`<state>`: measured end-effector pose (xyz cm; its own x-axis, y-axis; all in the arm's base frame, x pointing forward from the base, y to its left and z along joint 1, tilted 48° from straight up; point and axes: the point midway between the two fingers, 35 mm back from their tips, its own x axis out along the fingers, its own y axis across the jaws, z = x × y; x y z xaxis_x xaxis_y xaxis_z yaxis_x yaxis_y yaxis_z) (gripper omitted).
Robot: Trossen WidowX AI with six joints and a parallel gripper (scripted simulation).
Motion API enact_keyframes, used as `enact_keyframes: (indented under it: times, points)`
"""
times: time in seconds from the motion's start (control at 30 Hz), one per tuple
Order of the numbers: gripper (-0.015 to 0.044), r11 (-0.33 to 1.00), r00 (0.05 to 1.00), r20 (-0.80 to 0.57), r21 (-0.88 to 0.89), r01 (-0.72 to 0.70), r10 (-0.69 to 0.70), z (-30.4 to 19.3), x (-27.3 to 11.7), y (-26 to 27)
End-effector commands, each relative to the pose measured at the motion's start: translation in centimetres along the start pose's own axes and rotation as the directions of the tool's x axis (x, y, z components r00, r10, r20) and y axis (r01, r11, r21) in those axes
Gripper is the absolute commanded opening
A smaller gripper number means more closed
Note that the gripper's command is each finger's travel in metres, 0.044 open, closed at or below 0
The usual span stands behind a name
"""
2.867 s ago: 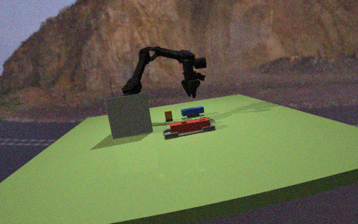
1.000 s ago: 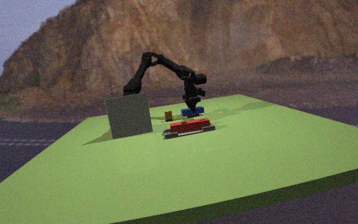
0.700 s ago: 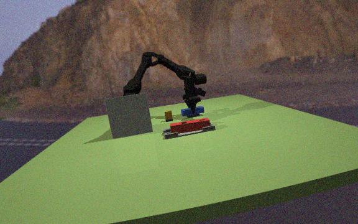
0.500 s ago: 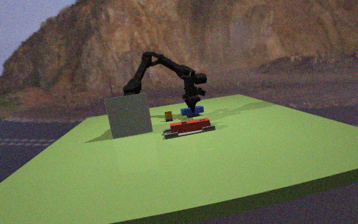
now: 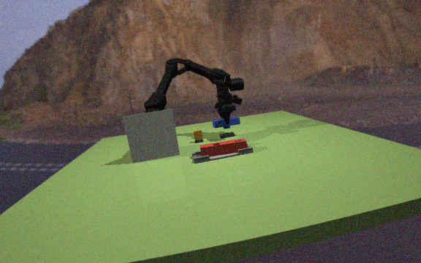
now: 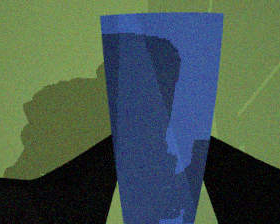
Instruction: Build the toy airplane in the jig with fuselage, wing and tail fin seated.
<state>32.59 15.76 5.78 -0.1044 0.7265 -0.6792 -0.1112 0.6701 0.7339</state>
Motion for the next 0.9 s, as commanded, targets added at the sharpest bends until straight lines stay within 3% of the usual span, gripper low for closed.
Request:
enact_keyframes:
  times: [0.0,0.87]
  points:
    - [0.0,1.0,1.0,0.011,-0.012,0.005,-0.005,0.2,-1.5,0.1]
    - [0.0,1.0,1.0,0.013,-0.019,-0.004,0.004,-0.5,-8.3,0.0]
